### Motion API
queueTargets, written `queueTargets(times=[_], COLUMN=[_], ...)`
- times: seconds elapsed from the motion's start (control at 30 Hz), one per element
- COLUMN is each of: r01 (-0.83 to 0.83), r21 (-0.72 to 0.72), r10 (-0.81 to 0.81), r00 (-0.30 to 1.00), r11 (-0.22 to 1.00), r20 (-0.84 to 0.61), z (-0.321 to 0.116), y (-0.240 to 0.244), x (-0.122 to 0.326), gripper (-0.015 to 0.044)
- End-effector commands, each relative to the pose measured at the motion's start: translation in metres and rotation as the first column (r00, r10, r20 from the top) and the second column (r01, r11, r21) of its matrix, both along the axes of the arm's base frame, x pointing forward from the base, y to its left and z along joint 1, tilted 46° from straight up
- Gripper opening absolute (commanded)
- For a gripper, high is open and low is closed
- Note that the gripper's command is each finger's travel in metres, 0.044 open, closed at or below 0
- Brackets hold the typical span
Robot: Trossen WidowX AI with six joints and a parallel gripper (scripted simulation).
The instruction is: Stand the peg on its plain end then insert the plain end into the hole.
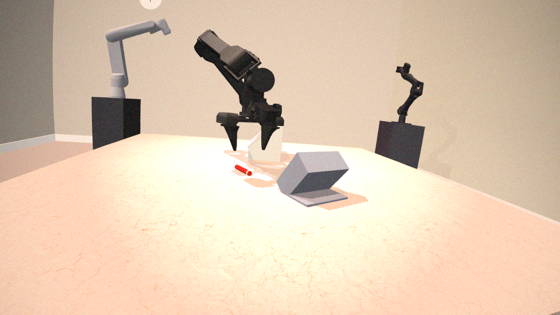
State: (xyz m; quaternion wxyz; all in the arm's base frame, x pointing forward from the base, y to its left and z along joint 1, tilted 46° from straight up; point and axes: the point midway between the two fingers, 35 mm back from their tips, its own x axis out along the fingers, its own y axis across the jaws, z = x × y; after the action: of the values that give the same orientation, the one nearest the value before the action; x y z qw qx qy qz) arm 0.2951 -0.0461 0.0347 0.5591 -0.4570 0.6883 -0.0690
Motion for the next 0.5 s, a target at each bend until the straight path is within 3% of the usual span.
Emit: queueTargets(times=[0.0,0.47], r01=[-0.002,-0.002], r21=[-0.005,-0.004], r10=[0.002,0.002], r00=[1.000,1.000], r11=[1.000,1.000], r20=[-0.012,-0.012], z=[-0.007,-0.023], y=[-0.006,-0.022], x=[-0.002,-0.001], gripper=[0.0440,0.0440])
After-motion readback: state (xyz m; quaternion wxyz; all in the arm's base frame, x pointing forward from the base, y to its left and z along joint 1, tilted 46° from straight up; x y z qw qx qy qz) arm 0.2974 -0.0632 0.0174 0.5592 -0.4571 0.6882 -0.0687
